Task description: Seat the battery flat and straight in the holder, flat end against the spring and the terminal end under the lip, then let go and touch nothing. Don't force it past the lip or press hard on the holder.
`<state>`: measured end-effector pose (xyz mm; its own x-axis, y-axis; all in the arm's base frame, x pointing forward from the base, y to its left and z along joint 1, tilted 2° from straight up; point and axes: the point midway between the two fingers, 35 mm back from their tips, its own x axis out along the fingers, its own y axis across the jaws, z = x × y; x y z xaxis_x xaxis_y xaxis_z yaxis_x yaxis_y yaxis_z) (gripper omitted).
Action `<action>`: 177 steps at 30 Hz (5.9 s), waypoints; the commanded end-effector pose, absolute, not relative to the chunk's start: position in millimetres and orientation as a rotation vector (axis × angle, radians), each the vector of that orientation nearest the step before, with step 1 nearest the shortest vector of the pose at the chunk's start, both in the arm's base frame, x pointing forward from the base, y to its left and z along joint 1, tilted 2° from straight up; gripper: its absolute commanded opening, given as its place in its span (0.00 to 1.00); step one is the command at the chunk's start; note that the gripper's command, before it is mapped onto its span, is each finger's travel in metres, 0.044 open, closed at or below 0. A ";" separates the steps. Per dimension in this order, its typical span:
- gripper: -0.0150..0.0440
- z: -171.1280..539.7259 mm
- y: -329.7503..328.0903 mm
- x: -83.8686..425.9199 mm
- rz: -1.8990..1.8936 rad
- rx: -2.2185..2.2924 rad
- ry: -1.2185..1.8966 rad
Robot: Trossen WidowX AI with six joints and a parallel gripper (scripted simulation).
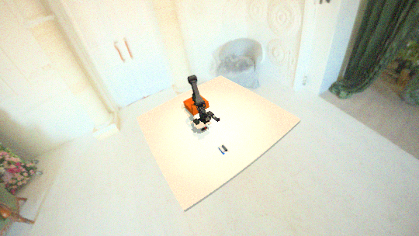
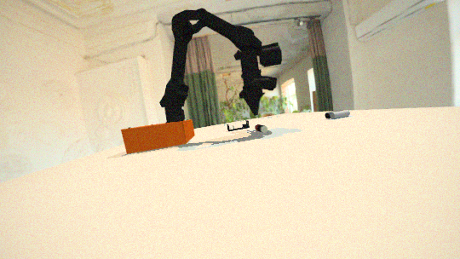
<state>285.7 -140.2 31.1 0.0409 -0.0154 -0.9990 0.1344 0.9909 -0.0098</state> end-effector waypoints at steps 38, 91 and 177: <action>0.66 28.0 -163.6 284.6 -1.269 1.317 1.084; 0.57 -22.1 -164.6 287.3 -1.269 1.317 1.084; 0.38 10.2 14.6 271.4 -0.068 0.056 1.248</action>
